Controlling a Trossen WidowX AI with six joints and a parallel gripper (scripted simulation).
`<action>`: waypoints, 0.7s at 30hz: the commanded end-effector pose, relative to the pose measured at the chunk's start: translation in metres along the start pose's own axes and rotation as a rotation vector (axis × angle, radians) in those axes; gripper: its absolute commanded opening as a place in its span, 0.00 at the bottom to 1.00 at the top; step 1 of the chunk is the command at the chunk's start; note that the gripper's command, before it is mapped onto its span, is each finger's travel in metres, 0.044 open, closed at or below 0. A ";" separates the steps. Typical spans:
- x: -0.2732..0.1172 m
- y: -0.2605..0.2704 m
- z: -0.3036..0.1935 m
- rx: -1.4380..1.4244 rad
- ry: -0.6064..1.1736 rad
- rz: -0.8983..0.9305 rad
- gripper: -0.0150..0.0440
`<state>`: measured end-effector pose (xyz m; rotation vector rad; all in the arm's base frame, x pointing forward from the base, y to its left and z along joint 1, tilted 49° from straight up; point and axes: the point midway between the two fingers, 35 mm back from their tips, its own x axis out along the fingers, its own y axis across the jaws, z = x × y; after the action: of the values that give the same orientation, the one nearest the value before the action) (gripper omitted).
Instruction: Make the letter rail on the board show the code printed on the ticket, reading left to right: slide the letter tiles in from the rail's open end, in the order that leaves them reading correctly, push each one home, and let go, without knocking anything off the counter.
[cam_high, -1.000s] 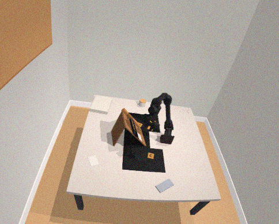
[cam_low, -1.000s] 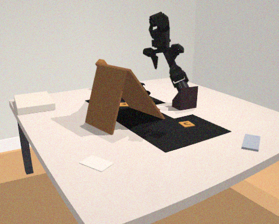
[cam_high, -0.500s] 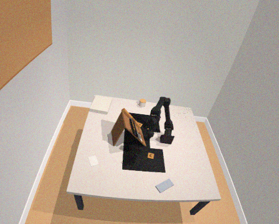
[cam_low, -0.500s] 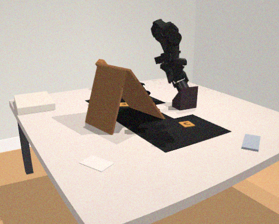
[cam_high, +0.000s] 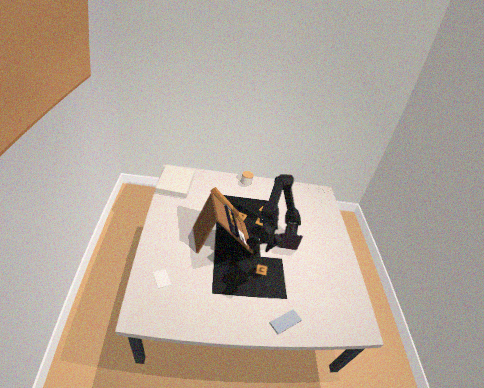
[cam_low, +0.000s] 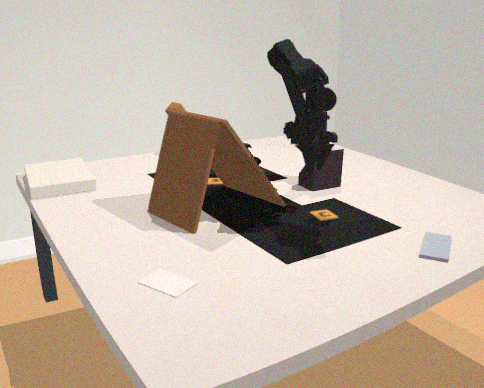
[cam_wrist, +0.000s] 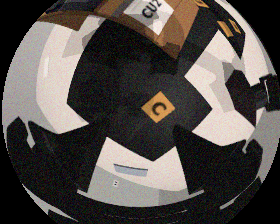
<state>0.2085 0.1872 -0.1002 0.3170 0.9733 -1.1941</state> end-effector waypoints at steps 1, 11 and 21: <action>0.060 -0.029 -0.022 0.539 -0.097 -0.101 0.83; 0.071 -0.035 -0.025 0.661 -0.123 -0.110 0.83; 0.073 -0.034 -0.025 0.661 -0.124 -0.109 0.83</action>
<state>0.1714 0.1470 -0.1585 0.7065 0.4755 -1.5903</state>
